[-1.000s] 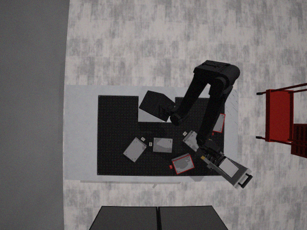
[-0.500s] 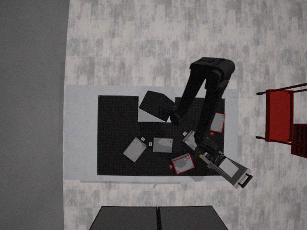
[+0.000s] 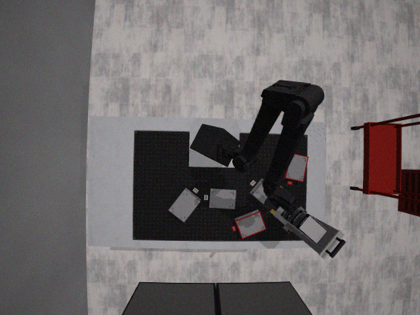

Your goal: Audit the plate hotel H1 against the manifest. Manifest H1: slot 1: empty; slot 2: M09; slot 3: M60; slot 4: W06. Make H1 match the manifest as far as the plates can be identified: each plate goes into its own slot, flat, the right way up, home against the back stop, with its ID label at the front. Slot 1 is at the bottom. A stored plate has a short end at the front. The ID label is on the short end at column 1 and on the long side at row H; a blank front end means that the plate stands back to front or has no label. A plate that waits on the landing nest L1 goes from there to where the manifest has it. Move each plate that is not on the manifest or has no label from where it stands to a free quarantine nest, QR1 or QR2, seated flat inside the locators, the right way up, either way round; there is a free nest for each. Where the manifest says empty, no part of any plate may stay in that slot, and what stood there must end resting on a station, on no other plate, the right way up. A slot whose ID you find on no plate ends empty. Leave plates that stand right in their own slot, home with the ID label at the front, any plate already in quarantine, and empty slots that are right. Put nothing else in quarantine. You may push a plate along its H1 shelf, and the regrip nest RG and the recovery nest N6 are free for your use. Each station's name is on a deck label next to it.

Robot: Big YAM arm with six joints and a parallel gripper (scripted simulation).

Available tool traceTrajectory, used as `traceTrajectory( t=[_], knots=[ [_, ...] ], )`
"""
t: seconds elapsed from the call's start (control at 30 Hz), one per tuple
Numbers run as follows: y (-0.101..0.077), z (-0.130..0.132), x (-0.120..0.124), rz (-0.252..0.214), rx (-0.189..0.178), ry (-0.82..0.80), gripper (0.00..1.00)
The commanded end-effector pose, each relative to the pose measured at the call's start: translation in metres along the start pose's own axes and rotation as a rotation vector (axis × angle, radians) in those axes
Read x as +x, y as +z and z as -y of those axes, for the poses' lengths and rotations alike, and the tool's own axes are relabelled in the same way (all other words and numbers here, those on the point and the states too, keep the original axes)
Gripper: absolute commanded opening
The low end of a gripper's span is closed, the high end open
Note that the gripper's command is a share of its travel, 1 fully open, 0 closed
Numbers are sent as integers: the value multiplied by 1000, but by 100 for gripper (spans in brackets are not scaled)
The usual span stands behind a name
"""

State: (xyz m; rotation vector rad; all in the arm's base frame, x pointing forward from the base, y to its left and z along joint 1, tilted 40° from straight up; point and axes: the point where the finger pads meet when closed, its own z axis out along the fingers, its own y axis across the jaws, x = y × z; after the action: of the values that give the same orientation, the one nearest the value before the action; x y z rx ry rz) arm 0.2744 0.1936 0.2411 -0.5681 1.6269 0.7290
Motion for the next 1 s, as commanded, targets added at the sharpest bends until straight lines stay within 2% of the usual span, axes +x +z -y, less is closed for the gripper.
traceTrajectory(
  t=[0.0, 0.3, 0.73, 0.77, 0.83, 0.87, 0.97],
  knots=[
    [4, -2, 0, 16, -9, 1, 100],
    [12, 0, 9, 17, -1, 2, 100],
    [27, -3, 25, 14, -9, 4, 100],
    [32, -3, 13, 33, -11, -3, 100],
    [32, -3, 13, 33, -11, -3, 100],
    [34, 1, -1, 57, 0, -11, 100],
    [39, -3, -1, 48, -13, -8, 100]
  ],
)
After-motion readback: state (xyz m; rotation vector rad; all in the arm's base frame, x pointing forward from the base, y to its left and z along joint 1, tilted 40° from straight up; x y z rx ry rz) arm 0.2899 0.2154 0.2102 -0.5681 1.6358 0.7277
